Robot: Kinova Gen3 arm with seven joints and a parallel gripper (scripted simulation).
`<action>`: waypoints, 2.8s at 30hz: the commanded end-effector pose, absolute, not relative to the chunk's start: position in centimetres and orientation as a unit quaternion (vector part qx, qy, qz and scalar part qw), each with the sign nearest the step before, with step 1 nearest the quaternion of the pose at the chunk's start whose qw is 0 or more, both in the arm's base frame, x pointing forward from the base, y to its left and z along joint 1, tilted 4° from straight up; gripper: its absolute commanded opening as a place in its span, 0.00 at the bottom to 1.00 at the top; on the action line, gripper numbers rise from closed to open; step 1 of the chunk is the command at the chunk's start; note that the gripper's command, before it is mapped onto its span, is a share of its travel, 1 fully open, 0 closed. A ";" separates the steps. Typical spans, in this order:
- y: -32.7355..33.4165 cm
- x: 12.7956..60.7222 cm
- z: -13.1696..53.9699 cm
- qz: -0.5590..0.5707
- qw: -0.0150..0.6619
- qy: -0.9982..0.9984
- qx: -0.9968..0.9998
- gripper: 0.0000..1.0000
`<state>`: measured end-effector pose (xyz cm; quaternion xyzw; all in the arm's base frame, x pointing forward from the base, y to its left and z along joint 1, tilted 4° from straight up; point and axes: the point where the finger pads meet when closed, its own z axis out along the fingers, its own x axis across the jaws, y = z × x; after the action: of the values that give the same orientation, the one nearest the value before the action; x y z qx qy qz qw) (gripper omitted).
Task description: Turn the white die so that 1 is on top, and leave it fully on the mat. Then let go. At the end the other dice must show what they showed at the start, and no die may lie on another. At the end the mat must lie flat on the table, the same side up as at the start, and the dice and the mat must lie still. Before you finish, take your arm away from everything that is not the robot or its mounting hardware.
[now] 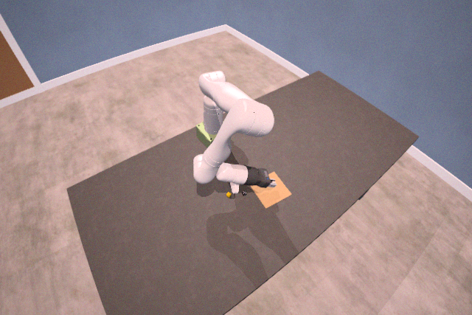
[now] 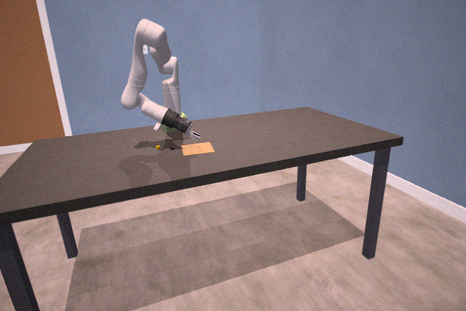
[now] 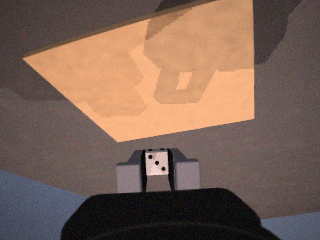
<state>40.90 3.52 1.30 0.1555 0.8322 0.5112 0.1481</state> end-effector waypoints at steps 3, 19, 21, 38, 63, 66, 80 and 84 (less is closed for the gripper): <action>3.5 40.5 -0.5 0.512 0.141 0.832 0.161 0.34; 3.5 40.6 -1.5 0.512 0.141 0.832 0.161 0.34; 3.5 40.6 -1.5 0.512 0.141 0.832 0.161 0.34; 3.5 40.6 -1.5 0.512 0.141 0.832 0.161 0.34; 3.5 40.7 -2.1 0.512 0.141 0.832 0.161 0.34; 3.5 40.7 -2.3 0.512 0.141 0.832 0.161 0.34; 3.5 40.7 -2.5 0.512 0.141 0.832 0.161 0.34; 3.5 40.7 -2.5 0.512 0.141 0.832 0.161 0.34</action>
<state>40.66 3.54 -2.56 0.1613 0.8320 0.5119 0.1402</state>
